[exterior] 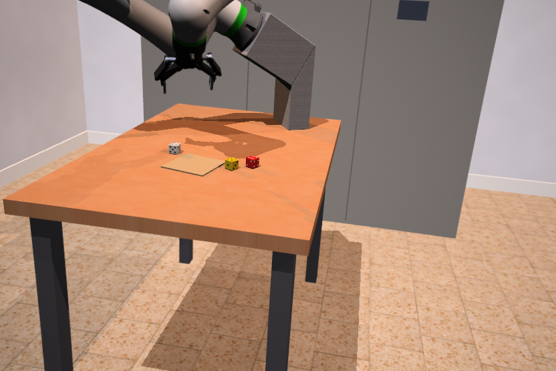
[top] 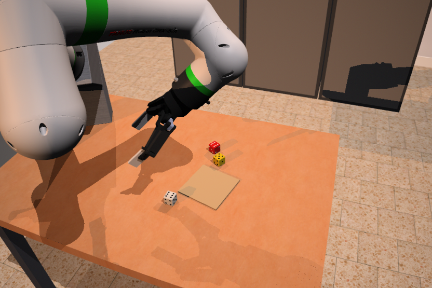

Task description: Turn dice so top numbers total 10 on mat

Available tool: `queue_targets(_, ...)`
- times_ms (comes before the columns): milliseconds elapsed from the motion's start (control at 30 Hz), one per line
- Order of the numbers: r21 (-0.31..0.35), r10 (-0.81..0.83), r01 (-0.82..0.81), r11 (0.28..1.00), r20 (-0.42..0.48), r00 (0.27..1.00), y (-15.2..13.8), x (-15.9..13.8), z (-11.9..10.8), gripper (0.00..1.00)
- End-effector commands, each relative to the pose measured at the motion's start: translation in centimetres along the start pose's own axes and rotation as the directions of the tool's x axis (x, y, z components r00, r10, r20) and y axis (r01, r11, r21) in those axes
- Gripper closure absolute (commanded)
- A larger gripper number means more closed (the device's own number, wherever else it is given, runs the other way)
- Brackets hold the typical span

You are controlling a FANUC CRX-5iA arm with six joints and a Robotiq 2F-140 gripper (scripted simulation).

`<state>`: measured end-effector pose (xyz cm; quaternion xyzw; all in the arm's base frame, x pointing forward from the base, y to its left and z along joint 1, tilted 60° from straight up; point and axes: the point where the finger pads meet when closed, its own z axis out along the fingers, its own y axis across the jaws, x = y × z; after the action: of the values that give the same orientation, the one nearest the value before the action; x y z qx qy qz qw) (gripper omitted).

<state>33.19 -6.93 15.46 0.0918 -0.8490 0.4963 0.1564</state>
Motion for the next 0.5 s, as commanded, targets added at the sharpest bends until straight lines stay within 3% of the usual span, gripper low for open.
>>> queue_targets(0, 0.008, 0.101, -0.103, 0.995, 0.14, 0.985, -1.8, -1.4, 0.6, 0.0)
queue_targets(267, -0.037, 0.237, -0.238, 0.97, 0.344, 0.909, -3.8, -3.4, 0.5, 0.0)
queue_targets(367, -0.083, 0.3, -0.294, 0.952, 0.444, 0.844, -4.5, -4.4, 0.1, 0.0)
queue_targets(467, -0.101, 0.32, -0.31, 0.945, 0.476, 0.82, -4.7, -4.7, 0.0, 0.0)
